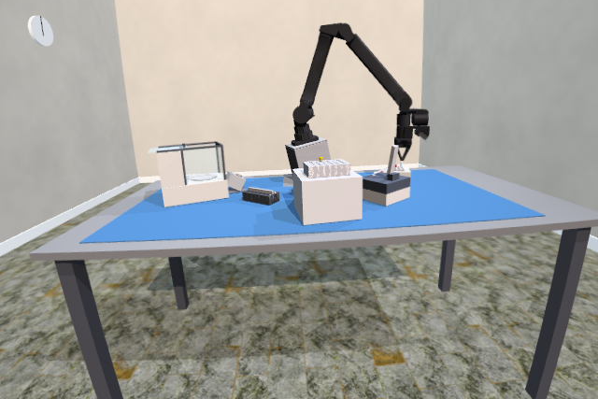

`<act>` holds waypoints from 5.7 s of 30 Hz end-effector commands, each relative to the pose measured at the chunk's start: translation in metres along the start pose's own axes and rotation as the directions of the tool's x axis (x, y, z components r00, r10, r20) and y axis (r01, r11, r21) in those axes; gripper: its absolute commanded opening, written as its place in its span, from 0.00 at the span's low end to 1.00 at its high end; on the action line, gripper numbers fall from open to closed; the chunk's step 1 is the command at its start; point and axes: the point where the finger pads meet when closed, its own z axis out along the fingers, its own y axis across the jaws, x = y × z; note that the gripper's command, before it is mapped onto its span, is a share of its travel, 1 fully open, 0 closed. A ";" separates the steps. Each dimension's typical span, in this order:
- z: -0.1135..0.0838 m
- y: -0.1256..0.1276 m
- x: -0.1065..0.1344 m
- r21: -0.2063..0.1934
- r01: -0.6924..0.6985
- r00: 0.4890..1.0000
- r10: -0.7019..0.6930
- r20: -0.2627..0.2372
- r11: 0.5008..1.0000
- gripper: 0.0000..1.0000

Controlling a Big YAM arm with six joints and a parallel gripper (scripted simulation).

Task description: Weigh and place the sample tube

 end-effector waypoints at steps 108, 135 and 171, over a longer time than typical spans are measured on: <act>0.018 -0.009 -0.003 0.002 -0.002 1.000 0.002 0.025 1.000 0.09; 0.012 -0.006 -0.002 0.003 0.006 1.000 -0.006 0.023 1.000 0.36; 0.007 -0.006 -0.001 0.003 0.007 1.000 -0.007 0.017 1.000 0.36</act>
